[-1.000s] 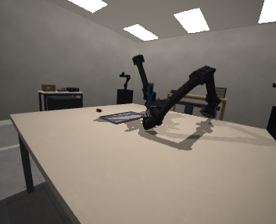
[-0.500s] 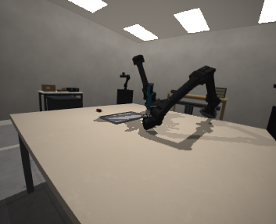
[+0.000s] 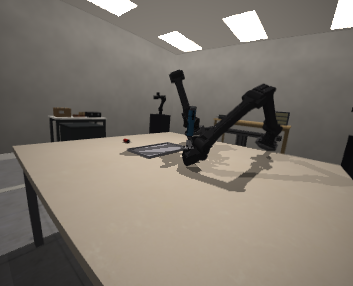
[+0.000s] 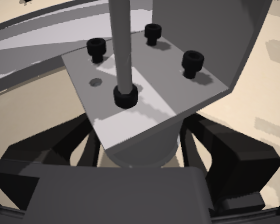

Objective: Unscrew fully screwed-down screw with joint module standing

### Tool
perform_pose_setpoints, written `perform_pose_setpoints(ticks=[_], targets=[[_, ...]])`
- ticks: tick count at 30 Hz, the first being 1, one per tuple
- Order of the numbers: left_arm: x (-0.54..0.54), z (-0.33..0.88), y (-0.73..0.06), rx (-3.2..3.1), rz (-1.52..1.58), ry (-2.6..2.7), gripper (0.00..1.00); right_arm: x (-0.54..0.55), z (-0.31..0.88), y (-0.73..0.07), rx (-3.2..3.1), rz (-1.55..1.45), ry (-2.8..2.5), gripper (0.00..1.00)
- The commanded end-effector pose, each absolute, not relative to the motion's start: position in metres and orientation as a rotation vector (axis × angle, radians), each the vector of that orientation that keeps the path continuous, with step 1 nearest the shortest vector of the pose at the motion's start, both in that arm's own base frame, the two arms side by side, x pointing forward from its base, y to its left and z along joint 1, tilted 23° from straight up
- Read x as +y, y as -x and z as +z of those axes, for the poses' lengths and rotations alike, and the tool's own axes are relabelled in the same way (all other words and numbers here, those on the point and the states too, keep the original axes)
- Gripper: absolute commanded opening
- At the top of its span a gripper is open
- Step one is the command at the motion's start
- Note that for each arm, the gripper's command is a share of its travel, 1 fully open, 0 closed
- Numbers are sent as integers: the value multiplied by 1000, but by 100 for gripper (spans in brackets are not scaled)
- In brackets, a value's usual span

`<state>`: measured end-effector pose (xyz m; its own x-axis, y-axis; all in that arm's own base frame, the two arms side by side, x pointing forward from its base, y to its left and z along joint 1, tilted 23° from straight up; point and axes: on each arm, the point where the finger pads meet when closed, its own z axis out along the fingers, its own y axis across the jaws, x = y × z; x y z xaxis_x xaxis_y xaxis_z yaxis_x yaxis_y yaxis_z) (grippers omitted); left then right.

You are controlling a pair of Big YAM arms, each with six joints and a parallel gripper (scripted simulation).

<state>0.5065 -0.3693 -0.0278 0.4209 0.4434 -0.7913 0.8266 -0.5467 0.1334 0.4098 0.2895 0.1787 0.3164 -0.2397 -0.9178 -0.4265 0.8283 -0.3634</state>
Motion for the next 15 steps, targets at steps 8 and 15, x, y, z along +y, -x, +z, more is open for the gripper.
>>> perform_pose_setpoints(ticks=[8,15], targets=[[-375,-19,-513,1047,-959,-2163,59,291,188,-418,1236,149,592,42],[-375,-19,-513,1047,-959,-2163,59,292,188,-413,1240,144,608,42]])
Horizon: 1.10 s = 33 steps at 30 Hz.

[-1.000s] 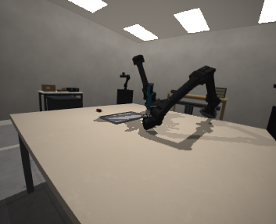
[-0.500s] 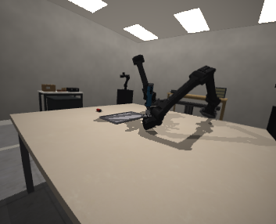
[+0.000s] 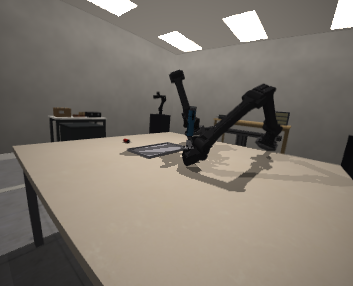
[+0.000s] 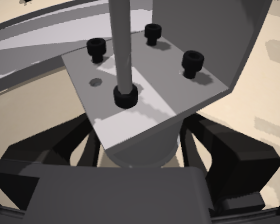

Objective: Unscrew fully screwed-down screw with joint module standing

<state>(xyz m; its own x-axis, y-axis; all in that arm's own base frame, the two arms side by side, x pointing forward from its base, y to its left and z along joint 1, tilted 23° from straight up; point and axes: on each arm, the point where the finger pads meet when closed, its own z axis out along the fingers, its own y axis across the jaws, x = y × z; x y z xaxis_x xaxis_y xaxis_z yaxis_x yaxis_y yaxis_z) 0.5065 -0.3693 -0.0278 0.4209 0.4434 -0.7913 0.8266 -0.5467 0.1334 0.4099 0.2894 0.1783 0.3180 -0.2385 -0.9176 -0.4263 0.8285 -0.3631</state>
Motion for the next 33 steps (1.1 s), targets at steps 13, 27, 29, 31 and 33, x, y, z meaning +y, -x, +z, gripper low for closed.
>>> perform_pose_setpoints(ticks=[13,27,29,31,33], targets=[[-375,-19,-513,1047,-959,-2163,59,290,187,-419,1236,148,591,42],[-375,-19,-513,1047,-959,-2163,59,290,187,-419,1236,148,591,42],[-375,-19,-513,1047,-959,-2163,59,290,187,-419,1236,147,590,42],[-375,-19,-513,1047,-959,-2163,59,292,187,-413,1240,144,608,42],[-375,-19,-513,1047,-959,-2163,59,292,187,-413,1240,144,608,42]])
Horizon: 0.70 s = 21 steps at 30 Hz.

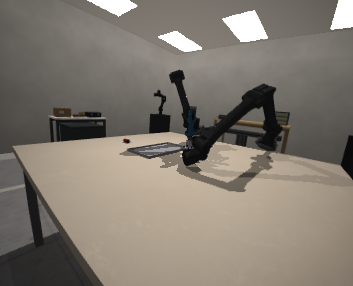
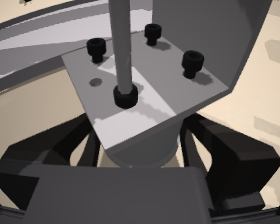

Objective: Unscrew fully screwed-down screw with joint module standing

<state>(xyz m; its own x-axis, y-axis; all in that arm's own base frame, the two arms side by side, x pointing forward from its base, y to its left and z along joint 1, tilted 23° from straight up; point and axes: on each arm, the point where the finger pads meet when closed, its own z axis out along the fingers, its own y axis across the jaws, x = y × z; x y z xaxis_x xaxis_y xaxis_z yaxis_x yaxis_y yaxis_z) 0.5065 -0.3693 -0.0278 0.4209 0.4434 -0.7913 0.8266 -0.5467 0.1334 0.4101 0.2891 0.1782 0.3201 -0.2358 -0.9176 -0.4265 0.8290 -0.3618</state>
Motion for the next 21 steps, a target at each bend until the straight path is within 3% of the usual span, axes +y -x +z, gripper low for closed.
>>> perform_pose_setpoints(ticks=[1,21], targets=[[-375,-19,-513,1047,-959,-2163,59,292,187,-413,1240,144,608,42],[-375,-19,-513,1047,-959,-2163,59,292,186,-413,1240,144,608,42]])
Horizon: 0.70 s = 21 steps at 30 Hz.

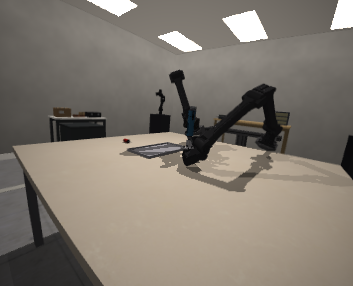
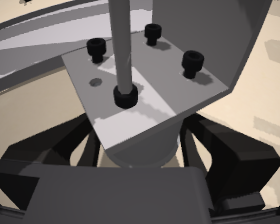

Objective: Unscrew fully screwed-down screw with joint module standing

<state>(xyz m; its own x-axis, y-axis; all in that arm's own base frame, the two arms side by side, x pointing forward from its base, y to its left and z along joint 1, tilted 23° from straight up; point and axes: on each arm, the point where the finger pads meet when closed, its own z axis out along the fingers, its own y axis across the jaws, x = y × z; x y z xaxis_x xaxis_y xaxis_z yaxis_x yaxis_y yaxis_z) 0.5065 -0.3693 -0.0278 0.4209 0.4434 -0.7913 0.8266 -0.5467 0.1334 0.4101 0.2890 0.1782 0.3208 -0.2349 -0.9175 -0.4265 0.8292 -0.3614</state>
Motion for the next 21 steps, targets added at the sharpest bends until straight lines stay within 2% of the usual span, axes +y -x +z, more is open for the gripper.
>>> perform_pose_setpoints(ticks=[1,21], targets=[[-375,-19,-513,1047,-959,-2163,59,292,186,-413,1240,144,608,42],[-375,-19,-513,1047,-959,-2163,59,292,185,-413,1240,144,608,42]])
